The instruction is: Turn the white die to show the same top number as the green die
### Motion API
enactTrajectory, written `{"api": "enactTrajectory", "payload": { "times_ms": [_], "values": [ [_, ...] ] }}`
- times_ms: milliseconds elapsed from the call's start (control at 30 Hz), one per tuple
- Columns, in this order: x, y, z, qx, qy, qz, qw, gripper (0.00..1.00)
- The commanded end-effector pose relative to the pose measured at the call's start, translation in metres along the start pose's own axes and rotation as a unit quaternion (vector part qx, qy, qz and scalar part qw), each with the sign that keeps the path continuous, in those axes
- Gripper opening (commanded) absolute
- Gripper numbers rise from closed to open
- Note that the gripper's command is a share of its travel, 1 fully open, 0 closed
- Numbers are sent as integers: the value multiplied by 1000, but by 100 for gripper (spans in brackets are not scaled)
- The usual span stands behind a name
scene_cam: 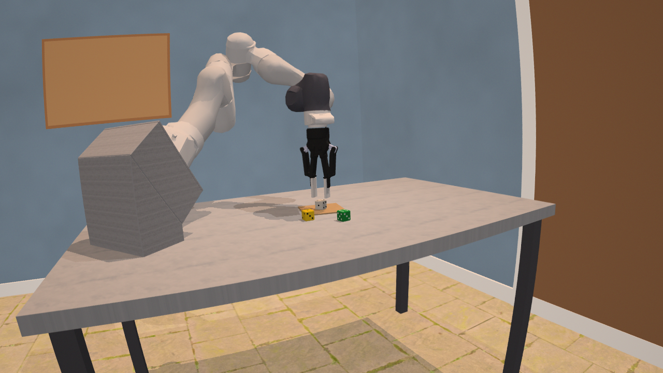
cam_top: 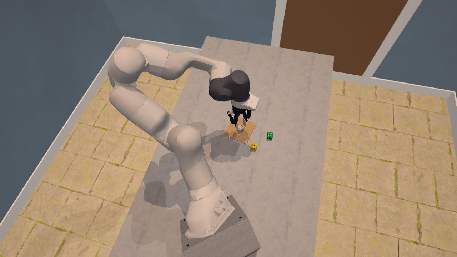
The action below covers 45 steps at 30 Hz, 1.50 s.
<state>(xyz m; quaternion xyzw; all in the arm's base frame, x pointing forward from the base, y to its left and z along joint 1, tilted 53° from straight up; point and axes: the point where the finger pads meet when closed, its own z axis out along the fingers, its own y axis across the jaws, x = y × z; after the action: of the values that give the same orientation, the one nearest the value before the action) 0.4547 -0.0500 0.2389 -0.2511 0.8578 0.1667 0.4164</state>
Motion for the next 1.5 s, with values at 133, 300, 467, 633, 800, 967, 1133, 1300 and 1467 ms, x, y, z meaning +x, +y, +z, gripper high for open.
{"api": "enactTrajectory", "payload": {
  "times_ms": [133, 300, 467, 633, 800, 967, 1133, 1300, 1467],
  "values": [
    [-1, -1, 1, 1, 0, -2, 1000, 28],
    [-1, -1, 1, 1, 0, -2, 1000, 28],
    [-1, -1, 1, 1, 0, -2, 1000, 28],
    [-1, -1, 1, 1, 0, -2, 1000, 28],
    [-1, -1, 1, 1, 0, -2, 1000, 28],
    [-1, -1, 2, 1, 0, -2, 1000, 28],
    [-1, -1, 7, 1, 0, -2, 1000, 28],
    [-1, -1, 17, 1, 0, -2, 1000, 28],
    [-1, -1, 28, 1, 0, -2, 1000, 28]
  ]
}}
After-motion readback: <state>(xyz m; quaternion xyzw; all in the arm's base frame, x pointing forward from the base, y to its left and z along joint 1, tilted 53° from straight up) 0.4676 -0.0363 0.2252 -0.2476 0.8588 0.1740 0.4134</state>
